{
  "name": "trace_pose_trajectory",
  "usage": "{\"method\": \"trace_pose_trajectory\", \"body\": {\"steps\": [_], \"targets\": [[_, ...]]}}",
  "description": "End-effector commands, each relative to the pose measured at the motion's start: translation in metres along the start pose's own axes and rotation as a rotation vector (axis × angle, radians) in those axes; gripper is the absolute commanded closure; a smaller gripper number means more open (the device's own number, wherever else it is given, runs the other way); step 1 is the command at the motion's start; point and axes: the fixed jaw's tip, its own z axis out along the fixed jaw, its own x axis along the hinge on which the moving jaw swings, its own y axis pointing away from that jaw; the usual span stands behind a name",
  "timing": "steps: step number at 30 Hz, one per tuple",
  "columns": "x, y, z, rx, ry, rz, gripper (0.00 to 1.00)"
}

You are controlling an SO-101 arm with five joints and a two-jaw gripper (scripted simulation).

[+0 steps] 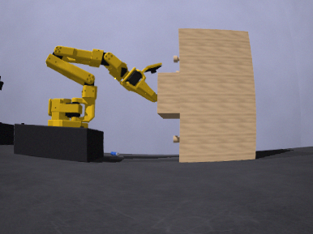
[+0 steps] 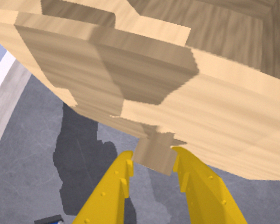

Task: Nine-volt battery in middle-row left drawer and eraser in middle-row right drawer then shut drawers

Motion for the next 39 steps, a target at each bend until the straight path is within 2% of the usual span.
{"method": "trace_pose_trajectory", "body": {"steps": [1, 16, 39], "targets": [[-0.004, 0.0, 0.0, -0.002, -0.016, -0.006, 1.0], [-0.015, -0.007, 0.01, 0.026, -0.018, -0.007, 1.0], [-0.022, -0.012, 0.019, 0.044, -0.018, 0.006, 1.0]]}}
